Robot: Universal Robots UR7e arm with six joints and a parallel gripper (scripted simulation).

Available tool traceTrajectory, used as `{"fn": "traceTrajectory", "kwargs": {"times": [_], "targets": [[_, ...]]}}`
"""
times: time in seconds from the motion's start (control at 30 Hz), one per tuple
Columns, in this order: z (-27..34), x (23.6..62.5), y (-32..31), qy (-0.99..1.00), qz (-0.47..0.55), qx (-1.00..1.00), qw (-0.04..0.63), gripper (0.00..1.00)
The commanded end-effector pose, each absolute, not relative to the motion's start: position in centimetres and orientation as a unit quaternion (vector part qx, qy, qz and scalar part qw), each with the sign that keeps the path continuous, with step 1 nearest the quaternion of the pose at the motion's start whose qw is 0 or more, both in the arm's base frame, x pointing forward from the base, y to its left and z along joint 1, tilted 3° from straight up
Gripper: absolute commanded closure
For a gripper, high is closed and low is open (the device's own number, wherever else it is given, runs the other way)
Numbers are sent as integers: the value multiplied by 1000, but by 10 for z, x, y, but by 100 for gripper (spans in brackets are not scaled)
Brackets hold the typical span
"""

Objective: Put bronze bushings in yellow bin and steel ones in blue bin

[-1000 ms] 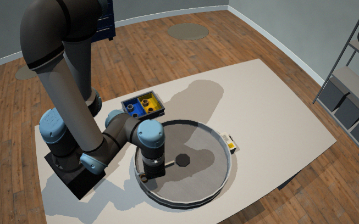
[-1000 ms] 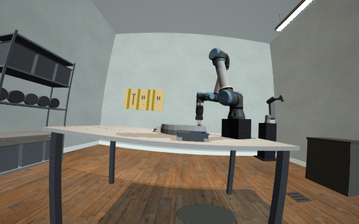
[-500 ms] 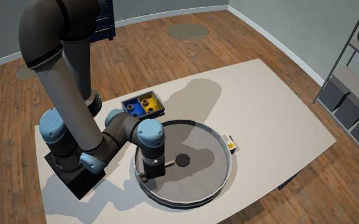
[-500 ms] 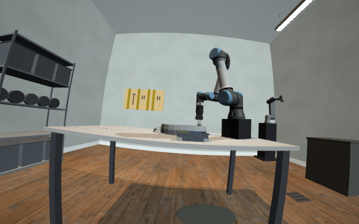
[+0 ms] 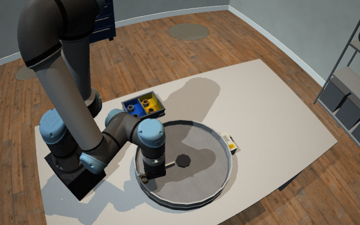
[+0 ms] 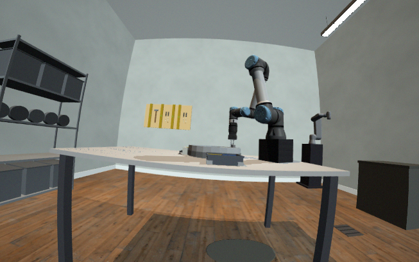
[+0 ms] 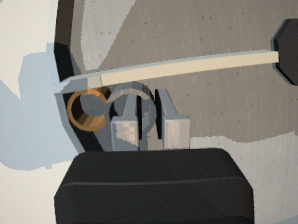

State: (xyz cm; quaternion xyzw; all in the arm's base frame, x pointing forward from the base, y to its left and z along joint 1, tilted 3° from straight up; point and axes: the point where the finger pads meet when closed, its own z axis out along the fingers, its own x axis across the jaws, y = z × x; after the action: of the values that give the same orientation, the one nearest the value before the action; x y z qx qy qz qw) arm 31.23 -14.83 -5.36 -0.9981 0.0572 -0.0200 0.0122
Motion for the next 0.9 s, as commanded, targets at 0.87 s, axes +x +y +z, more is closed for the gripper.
{"fn": "traceTrajectory", "kwargs": {"times": [0.87], "targets": [[-18,311,-149,57,-20,-998,12,100]]}}
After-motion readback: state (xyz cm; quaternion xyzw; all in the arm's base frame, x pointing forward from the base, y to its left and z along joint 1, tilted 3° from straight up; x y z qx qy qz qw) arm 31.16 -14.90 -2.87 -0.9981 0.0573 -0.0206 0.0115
